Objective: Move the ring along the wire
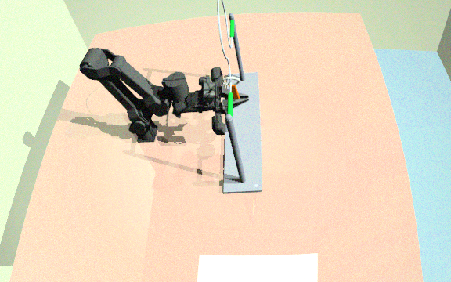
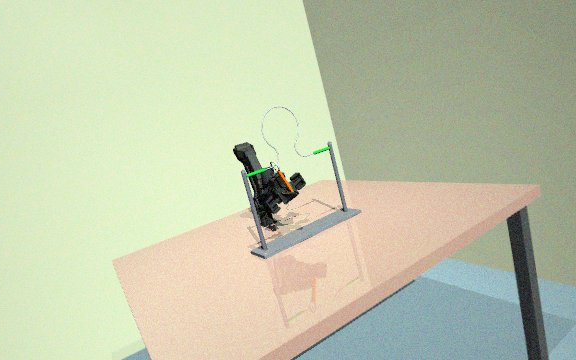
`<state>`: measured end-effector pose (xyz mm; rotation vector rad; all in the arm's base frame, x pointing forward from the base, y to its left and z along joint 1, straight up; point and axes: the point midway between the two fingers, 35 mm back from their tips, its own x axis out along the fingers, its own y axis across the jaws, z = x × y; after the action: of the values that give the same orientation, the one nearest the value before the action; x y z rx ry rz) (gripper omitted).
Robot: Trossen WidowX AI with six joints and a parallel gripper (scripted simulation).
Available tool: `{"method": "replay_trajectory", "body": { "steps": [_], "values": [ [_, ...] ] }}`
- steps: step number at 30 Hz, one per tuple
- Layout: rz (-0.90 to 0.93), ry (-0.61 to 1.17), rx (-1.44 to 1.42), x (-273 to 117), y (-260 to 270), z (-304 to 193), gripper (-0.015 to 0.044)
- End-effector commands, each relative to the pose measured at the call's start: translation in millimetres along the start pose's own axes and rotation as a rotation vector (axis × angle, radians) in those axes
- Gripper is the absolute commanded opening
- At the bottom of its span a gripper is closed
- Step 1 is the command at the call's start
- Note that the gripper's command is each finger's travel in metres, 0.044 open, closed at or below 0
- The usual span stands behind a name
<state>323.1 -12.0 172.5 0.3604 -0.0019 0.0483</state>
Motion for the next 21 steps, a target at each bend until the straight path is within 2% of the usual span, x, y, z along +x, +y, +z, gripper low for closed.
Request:
{"method": "replay_trajectory", "body": {
  "steps": [1,21],
  "values": [
    [-0.001,-0.001,0.069,-0.5,11.1,1.7,-0.015],
    [0.057,0.236,0.429,-29.7,68.1,21.5,-0.015]
  ]
}}
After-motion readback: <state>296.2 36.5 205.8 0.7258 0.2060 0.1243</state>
